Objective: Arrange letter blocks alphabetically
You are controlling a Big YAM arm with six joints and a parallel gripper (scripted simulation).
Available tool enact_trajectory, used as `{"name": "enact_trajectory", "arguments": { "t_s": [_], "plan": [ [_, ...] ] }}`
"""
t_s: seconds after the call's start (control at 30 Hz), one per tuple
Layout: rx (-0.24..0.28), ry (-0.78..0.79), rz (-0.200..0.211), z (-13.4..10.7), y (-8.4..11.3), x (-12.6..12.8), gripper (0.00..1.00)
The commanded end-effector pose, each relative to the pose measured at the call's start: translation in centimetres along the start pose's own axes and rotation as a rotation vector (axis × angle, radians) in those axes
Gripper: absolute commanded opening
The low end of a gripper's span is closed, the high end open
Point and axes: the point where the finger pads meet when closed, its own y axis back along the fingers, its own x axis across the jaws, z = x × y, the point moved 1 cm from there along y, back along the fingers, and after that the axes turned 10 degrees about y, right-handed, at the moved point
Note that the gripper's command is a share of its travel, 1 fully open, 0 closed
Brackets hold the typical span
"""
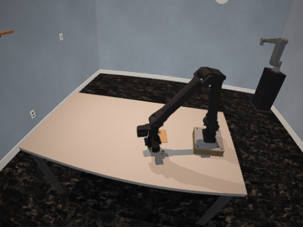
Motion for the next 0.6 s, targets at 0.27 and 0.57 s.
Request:
{"name": "enact_trajectory", "arguments": {
  "t_s": [0.27,0.57],
  "plan": [
    [0.005,0.004,-0.063,0.0,3.1,-2.5,0.2],
    [0.008,0.003,-0.07,-0.6,8.1,-2.4,0.2]
  ]
}}
